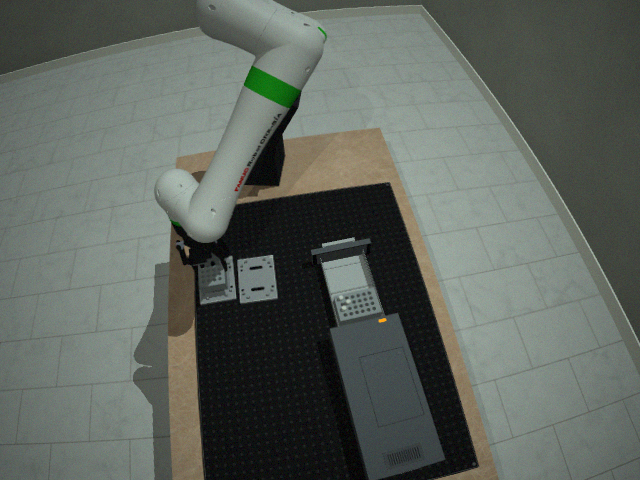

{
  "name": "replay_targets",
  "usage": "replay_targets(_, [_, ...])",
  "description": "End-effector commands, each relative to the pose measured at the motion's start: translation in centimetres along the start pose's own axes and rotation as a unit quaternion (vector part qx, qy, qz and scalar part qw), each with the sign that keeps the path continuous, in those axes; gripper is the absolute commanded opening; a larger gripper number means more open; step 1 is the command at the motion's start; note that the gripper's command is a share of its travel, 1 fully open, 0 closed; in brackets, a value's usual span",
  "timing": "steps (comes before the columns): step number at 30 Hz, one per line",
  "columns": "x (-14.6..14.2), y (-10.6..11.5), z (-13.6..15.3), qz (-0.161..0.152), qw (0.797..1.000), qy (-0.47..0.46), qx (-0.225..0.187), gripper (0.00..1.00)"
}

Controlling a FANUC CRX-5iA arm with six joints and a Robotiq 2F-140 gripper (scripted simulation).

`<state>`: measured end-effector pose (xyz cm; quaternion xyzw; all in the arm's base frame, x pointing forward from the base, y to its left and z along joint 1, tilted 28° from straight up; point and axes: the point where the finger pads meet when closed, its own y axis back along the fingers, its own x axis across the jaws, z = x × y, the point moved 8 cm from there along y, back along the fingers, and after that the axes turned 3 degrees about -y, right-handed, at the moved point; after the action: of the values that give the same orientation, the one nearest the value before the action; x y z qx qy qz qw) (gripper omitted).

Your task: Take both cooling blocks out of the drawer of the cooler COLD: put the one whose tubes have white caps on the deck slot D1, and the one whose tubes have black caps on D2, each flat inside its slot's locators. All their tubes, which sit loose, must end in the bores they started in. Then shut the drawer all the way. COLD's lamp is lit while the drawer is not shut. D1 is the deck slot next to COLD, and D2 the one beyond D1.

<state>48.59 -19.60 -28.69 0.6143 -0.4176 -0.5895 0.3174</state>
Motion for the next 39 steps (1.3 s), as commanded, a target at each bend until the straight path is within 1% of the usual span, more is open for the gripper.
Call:
replay_targets(1, [0.06, -0.14, -0.08, 0.001, 1.0, 0.0, 0.001, 0.1])
replay_targets(39, [0.06, -0.85, -0.08, 0.001, 1.0, 0.0, 0.001, 0.1])
